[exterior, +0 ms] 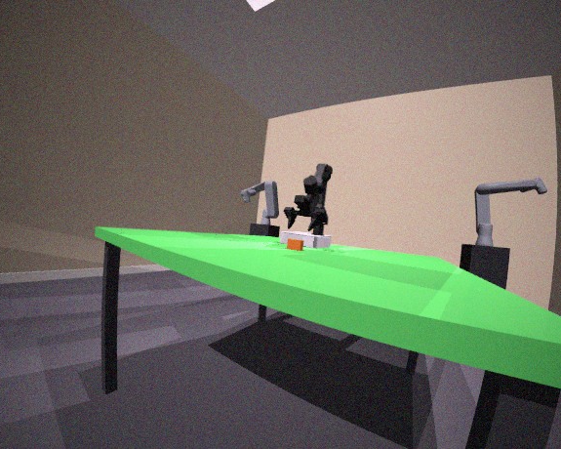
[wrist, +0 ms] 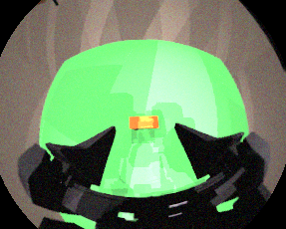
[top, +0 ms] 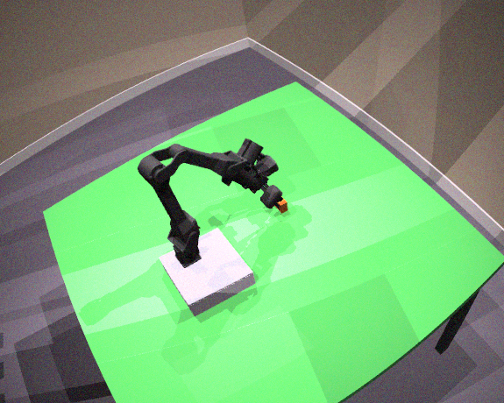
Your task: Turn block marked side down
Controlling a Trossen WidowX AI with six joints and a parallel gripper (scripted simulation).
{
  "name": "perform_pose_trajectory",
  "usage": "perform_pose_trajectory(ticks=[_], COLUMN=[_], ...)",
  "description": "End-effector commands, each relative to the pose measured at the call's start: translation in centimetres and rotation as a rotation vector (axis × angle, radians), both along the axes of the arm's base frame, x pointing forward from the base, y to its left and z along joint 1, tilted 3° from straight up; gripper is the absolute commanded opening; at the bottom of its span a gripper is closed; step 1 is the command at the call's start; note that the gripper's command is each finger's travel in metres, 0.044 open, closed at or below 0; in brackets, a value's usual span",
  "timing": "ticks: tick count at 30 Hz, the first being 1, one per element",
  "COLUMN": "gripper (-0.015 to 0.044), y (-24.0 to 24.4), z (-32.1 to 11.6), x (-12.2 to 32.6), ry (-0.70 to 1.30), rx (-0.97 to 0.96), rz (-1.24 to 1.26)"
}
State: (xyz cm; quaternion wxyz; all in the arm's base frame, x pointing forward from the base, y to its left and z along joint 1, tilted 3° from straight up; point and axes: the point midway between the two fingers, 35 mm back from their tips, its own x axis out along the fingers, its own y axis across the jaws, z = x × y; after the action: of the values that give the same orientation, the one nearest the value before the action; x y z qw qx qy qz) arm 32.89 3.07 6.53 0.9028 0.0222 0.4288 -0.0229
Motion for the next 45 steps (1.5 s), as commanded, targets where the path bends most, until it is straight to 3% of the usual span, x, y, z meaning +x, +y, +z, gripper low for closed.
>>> perform_pose_trajectory(ticks=[1,20,45], gripper=[0.0440,0.0440,0.0440], y=[0.0,-0.3,-0.2], z=[0.4,3.5,-1.5], x=[-0.7,2.9,3.3], ry=[0.025,0.602,0.608], rx=[0.009,0.043,0.044], rz=[-0.002,0.013,0.013])
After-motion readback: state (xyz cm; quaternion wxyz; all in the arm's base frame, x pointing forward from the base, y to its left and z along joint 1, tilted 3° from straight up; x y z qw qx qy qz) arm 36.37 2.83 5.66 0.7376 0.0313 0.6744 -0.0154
